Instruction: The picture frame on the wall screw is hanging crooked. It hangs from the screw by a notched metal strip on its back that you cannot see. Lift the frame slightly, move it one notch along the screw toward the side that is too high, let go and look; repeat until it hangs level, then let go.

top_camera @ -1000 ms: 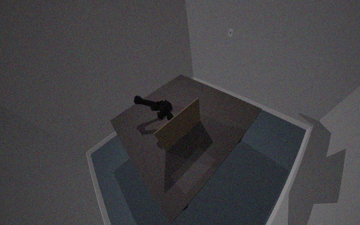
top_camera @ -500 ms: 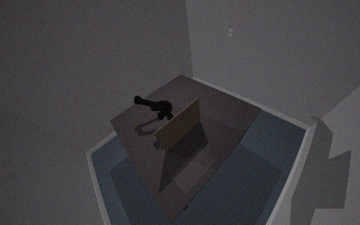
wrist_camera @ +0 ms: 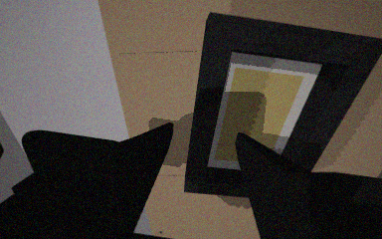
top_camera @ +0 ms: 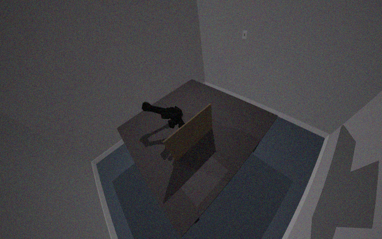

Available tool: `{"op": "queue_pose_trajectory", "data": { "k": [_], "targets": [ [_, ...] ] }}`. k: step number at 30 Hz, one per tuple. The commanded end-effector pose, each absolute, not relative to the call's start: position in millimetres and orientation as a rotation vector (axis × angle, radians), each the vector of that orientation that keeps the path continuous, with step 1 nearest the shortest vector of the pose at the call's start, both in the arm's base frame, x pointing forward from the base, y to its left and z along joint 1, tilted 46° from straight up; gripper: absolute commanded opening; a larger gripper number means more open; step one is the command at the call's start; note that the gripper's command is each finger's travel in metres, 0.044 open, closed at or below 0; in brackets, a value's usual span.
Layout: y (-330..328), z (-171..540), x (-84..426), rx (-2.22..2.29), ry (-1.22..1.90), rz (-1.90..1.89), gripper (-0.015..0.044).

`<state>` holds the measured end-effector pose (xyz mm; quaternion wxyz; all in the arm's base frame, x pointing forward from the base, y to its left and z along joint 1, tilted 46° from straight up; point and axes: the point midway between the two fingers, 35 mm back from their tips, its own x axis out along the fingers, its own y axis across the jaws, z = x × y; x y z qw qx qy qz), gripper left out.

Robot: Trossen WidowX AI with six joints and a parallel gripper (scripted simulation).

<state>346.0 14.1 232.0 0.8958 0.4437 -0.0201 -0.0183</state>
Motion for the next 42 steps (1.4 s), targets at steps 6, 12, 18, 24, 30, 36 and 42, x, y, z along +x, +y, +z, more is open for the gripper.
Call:
{"op": "queue_pose_trajectory", "data": {
  "k": [6,12,18,24,30,36,42],
  "targets": [
    [14.0,233.7,361.2,0.918,-0.045,-0.032,0.026],
    [13.5,233.2,368.1,0.918,-0.045,-0.032,0.026],
    [13.5,233.2,368.1,0.918,-0.045,-0.032,0.026],
    [13.5,233.2,368.1,0.918,-0.045,-0.032,0.026],
    [13.5,233.2,368.1,0.918,-0.045,-0.032,0.026],
    [13.5,233.2,368.1,0.918,-0.045,-0.032,0.026],
    [13.5,233.2,368.1,0.918,-0.045,-0.032,0.026]
  ]
}}
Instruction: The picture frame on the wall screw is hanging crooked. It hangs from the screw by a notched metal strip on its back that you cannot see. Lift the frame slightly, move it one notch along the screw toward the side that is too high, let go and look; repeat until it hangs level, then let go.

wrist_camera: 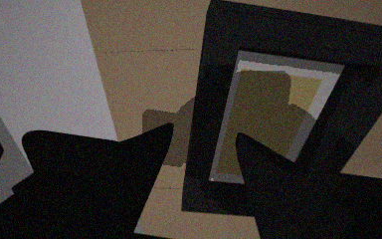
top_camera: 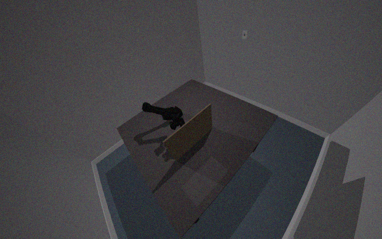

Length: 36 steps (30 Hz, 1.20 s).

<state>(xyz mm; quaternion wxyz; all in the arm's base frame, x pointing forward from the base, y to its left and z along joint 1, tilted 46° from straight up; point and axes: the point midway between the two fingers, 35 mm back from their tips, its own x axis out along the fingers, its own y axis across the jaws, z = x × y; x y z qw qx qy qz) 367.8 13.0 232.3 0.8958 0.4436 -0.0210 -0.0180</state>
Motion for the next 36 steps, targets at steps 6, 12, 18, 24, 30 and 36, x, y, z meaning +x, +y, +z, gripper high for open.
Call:
{"op": "queue_pose_trajectory", "data": {
  "k": [6,12,18,24,30,36],
  "targets": [
    [13.9,233.8,368.3,0.918,-0.045,-0.032,0.026],
    [13.9,233.8,368.3,0.918,-0.045,-0.032,0.0155],
    [13.9,233.8,368.3,0.918,-0.045,-0.032,0.0056],
    [13.9,233.8,368.3,0.918,-0.045,-0.032,0.0],
    [13.8,233.8,368.2,0.918,-0.045,-0.032,0.0],
    [14.2,234.5,368.1,0.918,-0.045,-0.032,0.0]
  ]
}}
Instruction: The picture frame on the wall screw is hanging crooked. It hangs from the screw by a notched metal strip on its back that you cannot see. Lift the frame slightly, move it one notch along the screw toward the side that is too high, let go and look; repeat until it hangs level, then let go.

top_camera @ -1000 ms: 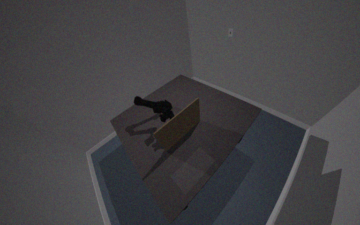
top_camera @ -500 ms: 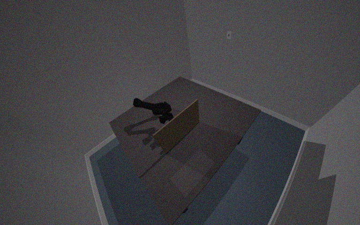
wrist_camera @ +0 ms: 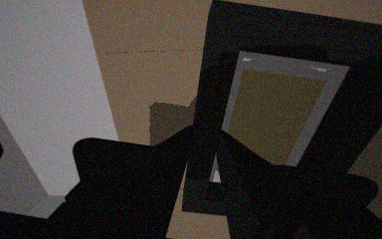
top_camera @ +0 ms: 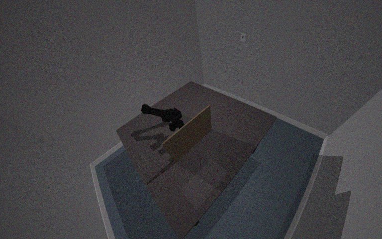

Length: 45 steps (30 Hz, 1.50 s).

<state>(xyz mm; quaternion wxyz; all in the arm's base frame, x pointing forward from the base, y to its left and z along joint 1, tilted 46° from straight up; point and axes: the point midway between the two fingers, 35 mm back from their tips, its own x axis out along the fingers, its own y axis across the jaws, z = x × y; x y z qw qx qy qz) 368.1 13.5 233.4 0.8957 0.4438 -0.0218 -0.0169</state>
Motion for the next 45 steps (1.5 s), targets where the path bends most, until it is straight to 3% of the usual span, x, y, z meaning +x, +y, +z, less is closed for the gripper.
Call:
{"op": "queue_pose_trajectory", "data": {
  "k": [1,45],
  "targets": [
    [14.4,234.7,368.1,0.918,-0.045,-0.032,0.0],
    [21.3,243.7,368.2,0.918,-0.045,-0.032,0.0]
  ]
}}
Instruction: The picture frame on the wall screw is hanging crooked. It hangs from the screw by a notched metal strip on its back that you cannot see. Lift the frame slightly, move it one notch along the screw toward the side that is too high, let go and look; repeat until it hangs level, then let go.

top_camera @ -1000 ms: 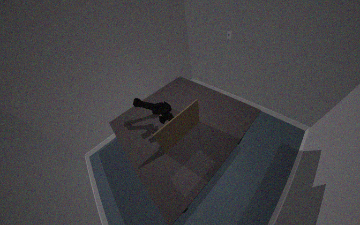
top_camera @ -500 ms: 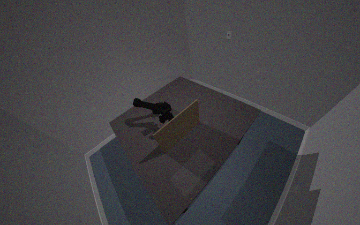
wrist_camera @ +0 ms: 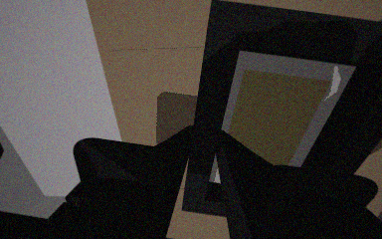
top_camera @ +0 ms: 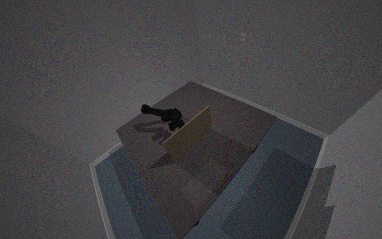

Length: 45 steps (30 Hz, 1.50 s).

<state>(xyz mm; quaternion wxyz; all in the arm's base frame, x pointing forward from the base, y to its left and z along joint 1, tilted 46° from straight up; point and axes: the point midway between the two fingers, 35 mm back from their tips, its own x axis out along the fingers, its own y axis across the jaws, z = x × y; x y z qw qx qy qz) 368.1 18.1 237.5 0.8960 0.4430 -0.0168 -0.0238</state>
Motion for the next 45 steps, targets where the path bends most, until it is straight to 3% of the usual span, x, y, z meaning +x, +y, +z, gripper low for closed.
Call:
{"op": "queue_pose_trajectory", "data": {
  "k": [1,45],
  "targets": [
    [21.3,243.7,368.2,0.918,-0.045,-0.032,0.0],
    [20.3,240.7,368.2,0.918,-0.045,-0.032,0.0]
  ]
}}
